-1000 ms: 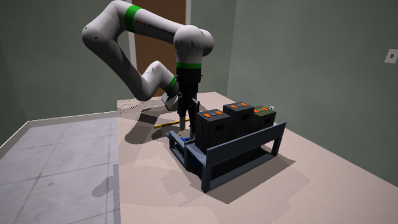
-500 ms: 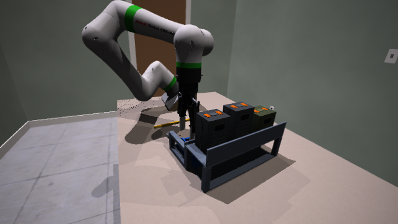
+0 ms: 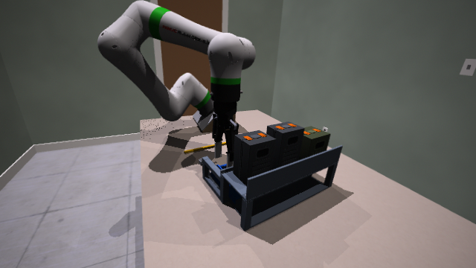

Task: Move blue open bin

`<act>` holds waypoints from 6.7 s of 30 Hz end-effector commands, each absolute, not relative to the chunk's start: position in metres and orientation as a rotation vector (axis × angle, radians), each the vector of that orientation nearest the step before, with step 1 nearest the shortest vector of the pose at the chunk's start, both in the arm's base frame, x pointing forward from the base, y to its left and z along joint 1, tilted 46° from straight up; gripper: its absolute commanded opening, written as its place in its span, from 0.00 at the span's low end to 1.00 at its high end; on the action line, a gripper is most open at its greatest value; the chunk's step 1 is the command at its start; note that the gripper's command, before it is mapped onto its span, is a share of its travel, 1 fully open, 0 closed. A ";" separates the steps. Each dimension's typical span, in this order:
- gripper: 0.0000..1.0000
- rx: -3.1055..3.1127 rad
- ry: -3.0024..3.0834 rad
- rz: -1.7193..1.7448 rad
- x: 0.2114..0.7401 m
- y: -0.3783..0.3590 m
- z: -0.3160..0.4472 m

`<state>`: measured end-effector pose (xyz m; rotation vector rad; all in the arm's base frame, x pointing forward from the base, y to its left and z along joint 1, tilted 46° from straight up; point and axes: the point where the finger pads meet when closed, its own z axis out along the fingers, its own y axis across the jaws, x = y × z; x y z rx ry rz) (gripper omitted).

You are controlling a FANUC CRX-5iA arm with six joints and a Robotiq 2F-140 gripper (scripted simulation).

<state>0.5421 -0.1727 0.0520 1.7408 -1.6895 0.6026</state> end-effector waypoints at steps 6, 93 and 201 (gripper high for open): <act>0.57 1.741 -1.690 0.603 0.542 -0.174 0.051; 0.00 1.741 -1.690 0.603 0.541 -0.184 0.041; 0.00 1.741 -1.690 0.603 0.459 -0.168 0.065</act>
